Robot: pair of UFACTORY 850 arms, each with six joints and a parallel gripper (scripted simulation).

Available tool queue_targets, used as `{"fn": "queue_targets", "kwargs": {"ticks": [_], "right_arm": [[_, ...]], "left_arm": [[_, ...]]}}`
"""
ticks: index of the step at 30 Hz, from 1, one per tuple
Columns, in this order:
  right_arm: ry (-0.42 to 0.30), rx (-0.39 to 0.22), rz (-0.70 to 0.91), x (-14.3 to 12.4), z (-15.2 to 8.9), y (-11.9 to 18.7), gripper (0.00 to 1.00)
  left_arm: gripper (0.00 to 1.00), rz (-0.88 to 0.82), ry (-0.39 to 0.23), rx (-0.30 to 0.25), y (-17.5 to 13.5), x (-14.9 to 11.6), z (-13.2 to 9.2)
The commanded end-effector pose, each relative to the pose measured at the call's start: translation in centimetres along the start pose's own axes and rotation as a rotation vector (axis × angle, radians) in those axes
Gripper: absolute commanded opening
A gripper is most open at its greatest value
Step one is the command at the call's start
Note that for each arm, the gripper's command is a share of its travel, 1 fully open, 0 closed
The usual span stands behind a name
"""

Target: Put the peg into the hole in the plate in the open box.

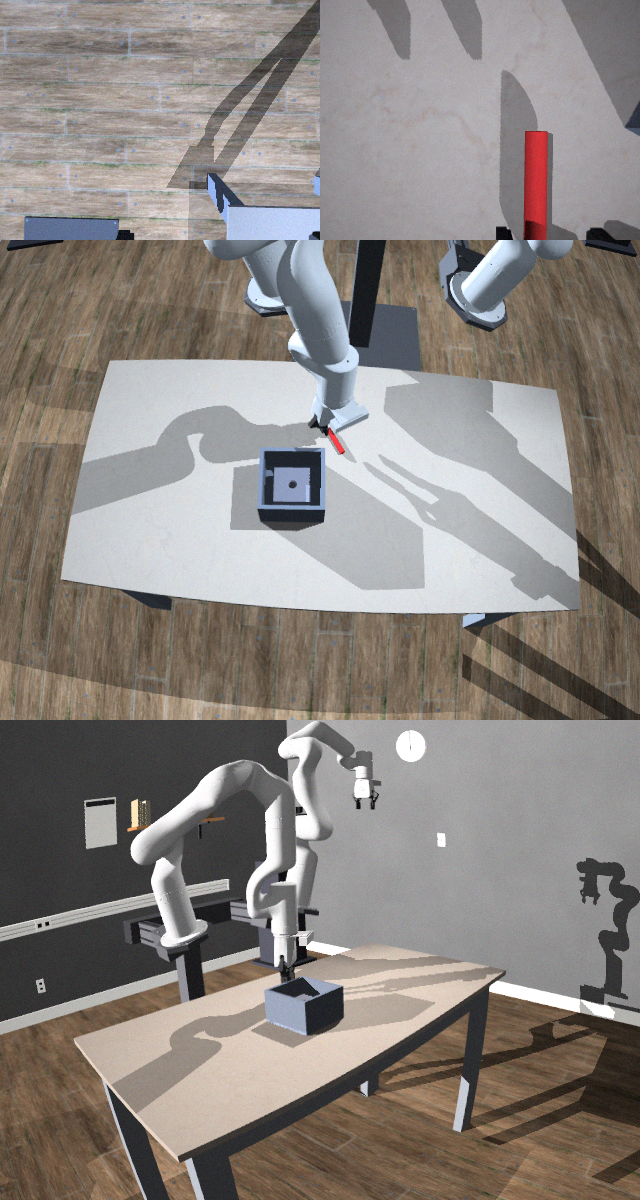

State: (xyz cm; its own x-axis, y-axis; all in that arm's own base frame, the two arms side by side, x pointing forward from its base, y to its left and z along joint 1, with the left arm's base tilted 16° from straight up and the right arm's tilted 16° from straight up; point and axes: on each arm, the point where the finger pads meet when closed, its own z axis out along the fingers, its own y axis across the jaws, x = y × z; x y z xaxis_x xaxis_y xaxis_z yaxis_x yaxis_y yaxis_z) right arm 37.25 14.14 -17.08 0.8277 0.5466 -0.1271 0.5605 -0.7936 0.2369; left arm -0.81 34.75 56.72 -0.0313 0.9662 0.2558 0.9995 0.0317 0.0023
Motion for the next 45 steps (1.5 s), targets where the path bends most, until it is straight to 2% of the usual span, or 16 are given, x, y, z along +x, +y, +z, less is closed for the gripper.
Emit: {"fn": "queue_targets", "kwargs": {"ticks": [1,17,23,28,32,34,40,45], "right_arm": [[0.004,-0.009,0.017,0.13,-0.04,0.22,0.44],[0.041,-0.011,0.017,0.14,-0.03,0.26,0.44],[0.093,-0.009,0.017,0.18,-0.04,0.24,0.44],[0.164,-0.006,0.018,0.23,-0.06,0.15,0.44],[0.254,-0.006,0.017,0.24,-0.07,0.15,0.44],[0.254,-0.006,0.017,0.24,-0.07,0.15,0.44],[0.401,-0.004,0.017,0.24,-0.1,0.11,0.44],[0.483,-0.003,0.018,0.24,-0.13,0.09,0.44]], "left_arm": [[1.0,0.009,0.011,0.0,0.0,0.27,-0.09],[1.0,0.009,0.011,0.0,0.0,0.27,-0.09],[1.0,0.009,0.011,0.0,0.0,0.27,-0.09],[1.0,0.009,0.011,0.0,0.0,0.27,-0.09],[1.0,0.009,0.011,0.0,0.0,0.27,-0.09],[1.0,0.009,0.011,0.0,0.0,0.27,-0.09],[1.0,0.009,0.011,0.0,0.0,0.27,-0.09],[1.0,0.009,0.011,0.0,0.0,0.27,-0.09]]}}
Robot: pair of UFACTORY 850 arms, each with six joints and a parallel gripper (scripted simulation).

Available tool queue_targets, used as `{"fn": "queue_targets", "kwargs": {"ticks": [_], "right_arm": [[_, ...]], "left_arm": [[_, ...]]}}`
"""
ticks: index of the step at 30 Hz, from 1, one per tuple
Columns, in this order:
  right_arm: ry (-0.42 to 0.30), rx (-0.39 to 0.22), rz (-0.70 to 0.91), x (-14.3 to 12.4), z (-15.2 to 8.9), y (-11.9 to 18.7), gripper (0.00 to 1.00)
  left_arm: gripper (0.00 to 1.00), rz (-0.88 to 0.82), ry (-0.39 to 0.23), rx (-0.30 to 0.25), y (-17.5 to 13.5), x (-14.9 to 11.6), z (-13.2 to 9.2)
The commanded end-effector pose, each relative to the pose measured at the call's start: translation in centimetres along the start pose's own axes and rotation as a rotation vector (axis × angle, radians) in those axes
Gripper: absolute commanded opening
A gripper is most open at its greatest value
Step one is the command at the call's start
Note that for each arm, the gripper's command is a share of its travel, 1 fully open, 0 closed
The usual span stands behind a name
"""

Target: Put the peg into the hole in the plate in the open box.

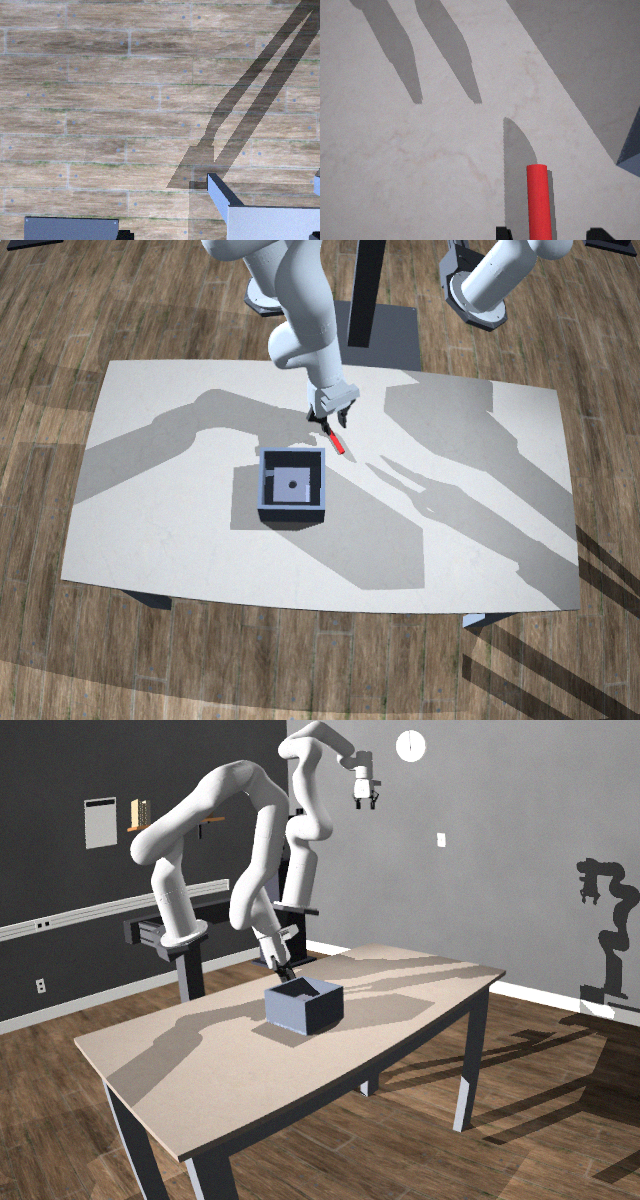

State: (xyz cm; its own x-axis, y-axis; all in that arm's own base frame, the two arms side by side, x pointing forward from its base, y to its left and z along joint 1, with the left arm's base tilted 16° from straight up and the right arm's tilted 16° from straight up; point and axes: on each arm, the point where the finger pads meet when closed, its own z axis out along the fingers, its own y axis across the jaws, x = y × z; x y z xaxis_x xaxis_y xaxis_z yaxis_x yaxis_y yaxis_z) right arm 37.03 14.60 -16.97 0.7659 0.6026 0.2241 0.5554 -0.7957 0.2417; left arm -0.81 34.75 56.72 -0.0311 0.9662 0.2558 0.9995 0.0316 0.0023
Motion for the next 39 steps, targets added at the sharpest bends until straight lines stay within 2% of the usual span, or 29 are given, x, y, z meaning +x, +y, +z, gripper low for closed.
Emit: {"fn": "queue_targets", "kwargs": {"ticks": [1,9,23,39], "right_arm": [[0.131,0.0,0.013,0.1,0.2,0.6,0.44],[0.167,0.0,0.013,0.1,0.2,0.5,0.44],[0.171,0.0,0.013,0.0,0.6,0.5,0.44],[0.17,0.0,0.013,-1.0,3.2,0.5,0.44]], "left_arm": [[1.0,0.009,0.011,0.0,0.0,0.3,-0.1],[1.0,0.009,0.011,0.0,0.0,0.3,-0.1],[1.0,0.009,0.011,0.0,0.0,0.3,-0.1],[1.0,0.009,0.011,0.0,0.0,0.3,-0.1]]}}
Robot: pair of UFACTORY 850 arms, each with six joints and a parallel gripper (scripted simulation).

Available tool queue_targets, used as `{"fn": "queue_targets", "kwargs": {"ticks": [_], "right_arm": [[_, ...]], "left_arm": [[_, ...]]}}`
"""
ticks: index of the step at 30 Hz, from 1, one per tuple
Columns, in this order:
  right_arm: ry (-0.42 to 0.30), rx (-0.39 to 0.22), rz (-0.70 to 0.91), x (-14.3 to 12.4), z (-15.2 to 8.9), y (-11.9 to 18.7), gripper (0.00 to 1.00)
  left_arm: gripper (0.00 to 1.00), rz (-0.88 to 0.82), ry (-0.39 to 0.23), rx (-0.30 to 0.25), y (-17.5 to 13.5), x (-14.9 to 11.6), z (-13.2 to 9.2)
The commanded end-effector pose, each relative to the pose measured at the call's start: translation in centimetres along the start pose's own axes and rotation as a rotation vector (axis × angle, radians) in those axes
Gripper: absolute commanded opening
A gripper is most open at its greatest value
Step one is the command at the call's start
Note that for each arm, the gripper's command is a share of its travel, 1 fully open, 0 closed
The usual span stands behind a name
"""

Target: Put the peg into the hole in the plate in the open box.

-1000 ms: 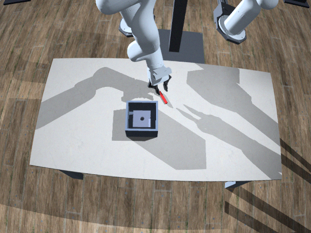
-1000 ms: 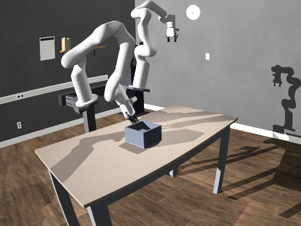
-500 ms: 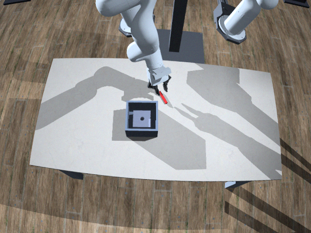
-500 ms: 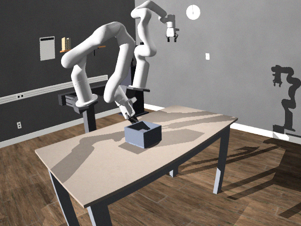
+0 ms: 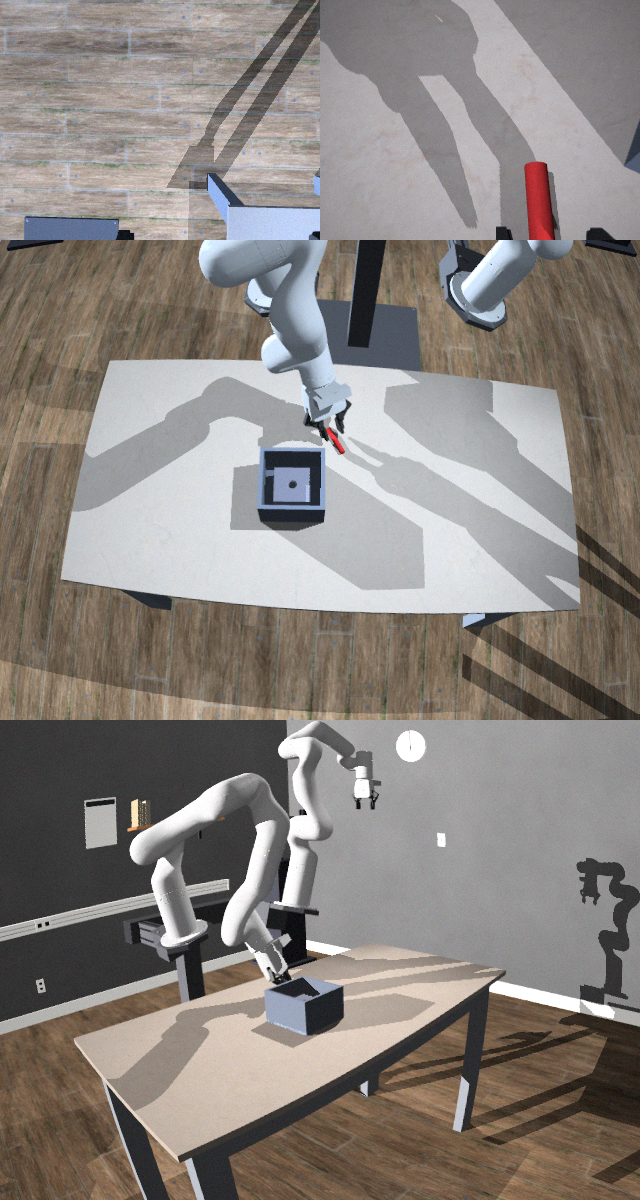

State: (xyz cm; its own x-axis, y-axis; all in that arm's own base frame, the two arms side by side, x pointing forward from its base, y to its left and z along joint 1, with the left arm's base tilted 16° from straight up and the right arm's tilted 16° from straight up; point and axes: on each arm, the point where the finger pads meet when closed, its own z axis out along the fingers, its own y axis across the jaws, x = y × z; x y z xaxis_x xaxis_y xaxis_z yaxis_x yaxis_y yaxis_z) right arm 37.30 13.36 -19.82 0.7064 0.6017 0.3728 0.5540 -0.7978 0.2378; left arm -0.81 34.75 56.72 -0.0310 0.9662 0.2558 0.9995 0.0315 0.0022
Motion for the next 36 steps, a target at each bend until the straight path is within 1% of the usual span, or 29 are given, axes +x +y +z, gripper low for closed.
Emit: {"fn": "queue_targets", "kwargs": {"ticks": [1,8,9,24,28,33,35,36], "right_arm": [[0.01,-0.003,0.009,0.1,0.4,0.1,0.44],[0.01,-0.003,0.009,-0.1,0.7,0.1,0.44],[0.01,-0.003,0.009,-0.1,0.7,0.1,0.0],[0.01,-0.003,0.009,0.1,0.4,0.1,0.0],[0.01,-0.003,0.009,0.6,-0.6,0.1,0.0],[0.01,-0.003,0.009,1.8,-2.7,0.1,0.0],[0.01,-0.003,0.009,1.8,-2.7,0.1,0.0],[0.01,-0.003,0.009,2.1,-3.1,0.1,0.0]], "left_arm": [[1.0,0.008,0.011,0.0,0.0,0.3,-0.1],[1.0,0.008,0.011,0.0,0.0,0.3,-0.1],[1.0,0.008,0.011,0.0,0.0,0.3,-0.1],[1.0,0.008,0.011,0.0,0.0,0.3,-0.1],[1.0,0.008,0.011,0.0,0.0,0.3,-0.1],[1.0,0.008,0.011,0.0,0.0,0.3,-0.1],[1.0,0.008,0.011,0.0,0.0,0.3,-0.1],[1.0,0.008,0.011,0.0,0.0,0.3,-0.1]]}}
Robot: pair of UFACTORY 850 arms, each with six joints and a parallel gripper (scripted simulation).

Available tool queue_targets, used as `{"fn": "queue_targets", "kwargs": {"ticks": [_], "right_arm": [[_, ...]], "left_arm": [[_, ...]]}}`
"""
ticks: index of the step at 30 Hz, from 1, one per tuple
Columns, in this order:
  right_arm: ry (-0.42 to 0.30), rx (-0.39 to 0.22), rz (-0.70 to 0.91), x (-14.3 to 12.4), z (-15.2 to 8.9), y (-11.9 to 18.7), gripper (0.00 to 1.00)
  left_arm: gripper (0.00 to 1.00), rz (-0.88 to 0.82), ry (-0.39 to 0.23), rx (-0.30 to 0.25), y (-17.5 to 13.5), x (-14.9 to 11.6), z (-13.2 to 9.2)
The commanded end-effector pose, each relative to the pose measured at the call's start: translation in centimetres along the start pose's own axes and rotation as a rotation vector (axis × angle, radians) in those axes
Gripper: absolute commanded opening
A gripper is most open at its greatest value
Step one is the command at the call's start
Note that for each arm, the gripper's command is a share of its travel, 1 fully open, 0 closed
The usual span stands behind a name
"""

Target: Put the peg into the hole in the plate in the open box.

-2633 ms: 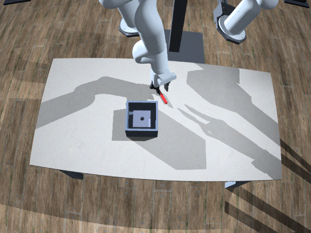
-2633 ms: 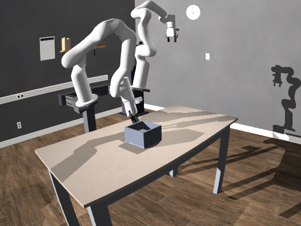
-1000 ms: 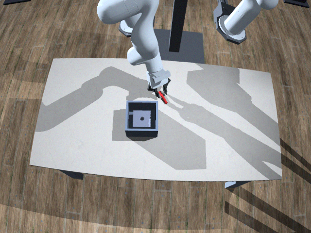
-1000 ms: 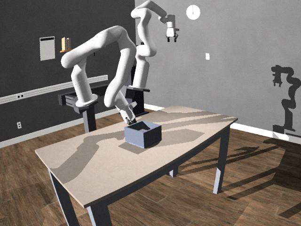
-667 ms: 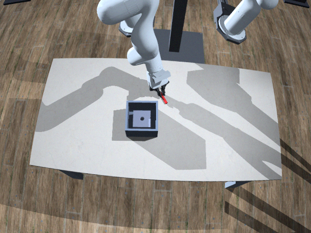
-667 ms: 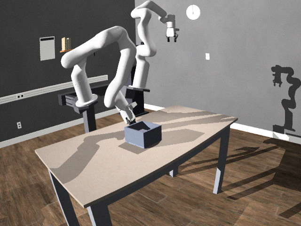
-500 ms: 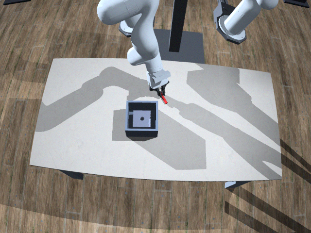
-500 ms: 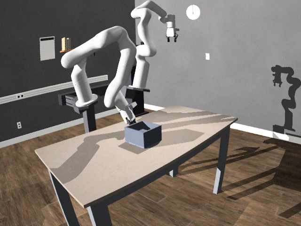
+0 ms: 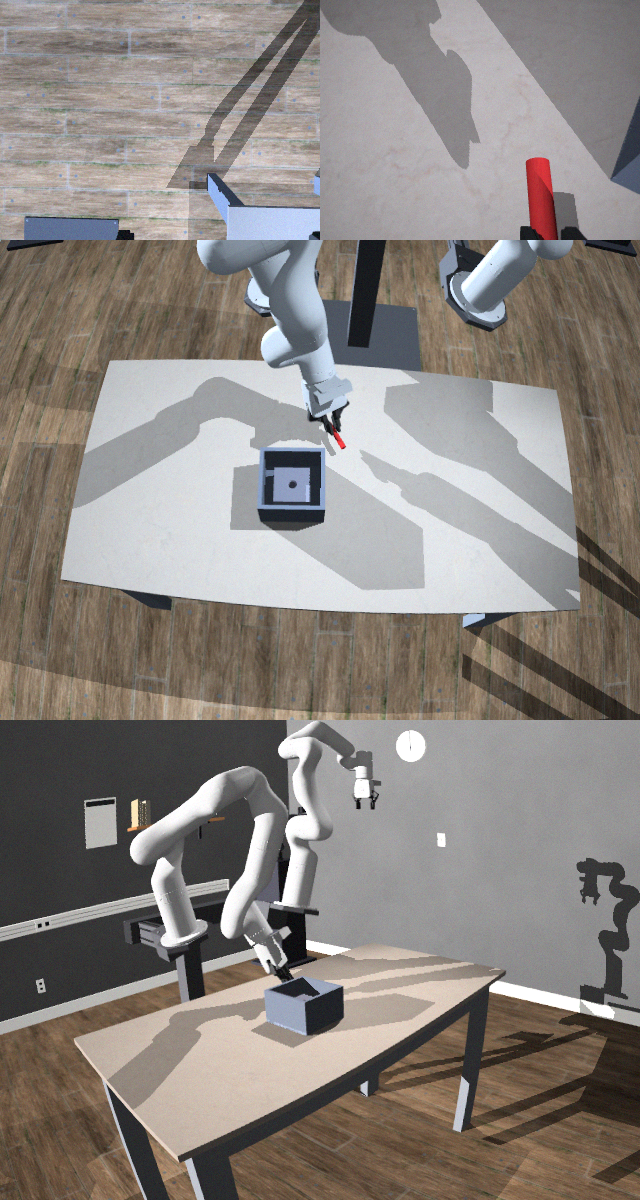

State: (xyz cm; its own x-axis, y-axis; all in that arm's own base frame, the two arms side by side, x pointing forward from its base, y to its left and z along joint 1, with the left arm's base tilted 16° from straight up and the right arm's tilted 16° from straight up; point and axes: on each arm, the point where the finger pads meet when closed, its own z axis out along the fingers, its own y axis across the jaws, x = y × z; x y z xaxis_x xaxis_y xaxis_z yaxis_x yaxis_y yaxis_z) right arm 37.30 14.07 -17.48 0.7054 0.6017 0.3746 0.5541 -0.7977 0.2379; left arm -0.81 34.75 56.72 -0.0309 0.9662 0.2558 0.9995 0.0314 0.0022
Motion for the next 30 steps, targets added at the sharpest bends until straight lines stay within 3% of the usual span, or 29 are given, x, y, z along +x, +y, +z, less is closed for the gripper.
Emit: {"fn": "queue_targets", "kwargs": {"ticks": [1,9,20,30], "right_arm": [[0.008,-0.003,0.009,1.1,-1.5,0.1,0.0],[0.008,-0.003,0.009,2.7,-4.3,0.1,0.0],[0.008,-0.003,0.009,3.0,-4.8,0.1,0.0],[0.008,-0.003,0.009,4.1,-6.7,0.1,0.0]], "left_arm": [[1.0,0.008,0.011,0.0,0.0,0.3,-0.1],[1.0,0.008,0.011,0.0,0.0,0.3,-0.1],[1.0,0.008,0.011,0.0,0.0,0.3,-0.1],[1.0,0.008,0.011,0.0,0.0,0.3,-0.1]]}}
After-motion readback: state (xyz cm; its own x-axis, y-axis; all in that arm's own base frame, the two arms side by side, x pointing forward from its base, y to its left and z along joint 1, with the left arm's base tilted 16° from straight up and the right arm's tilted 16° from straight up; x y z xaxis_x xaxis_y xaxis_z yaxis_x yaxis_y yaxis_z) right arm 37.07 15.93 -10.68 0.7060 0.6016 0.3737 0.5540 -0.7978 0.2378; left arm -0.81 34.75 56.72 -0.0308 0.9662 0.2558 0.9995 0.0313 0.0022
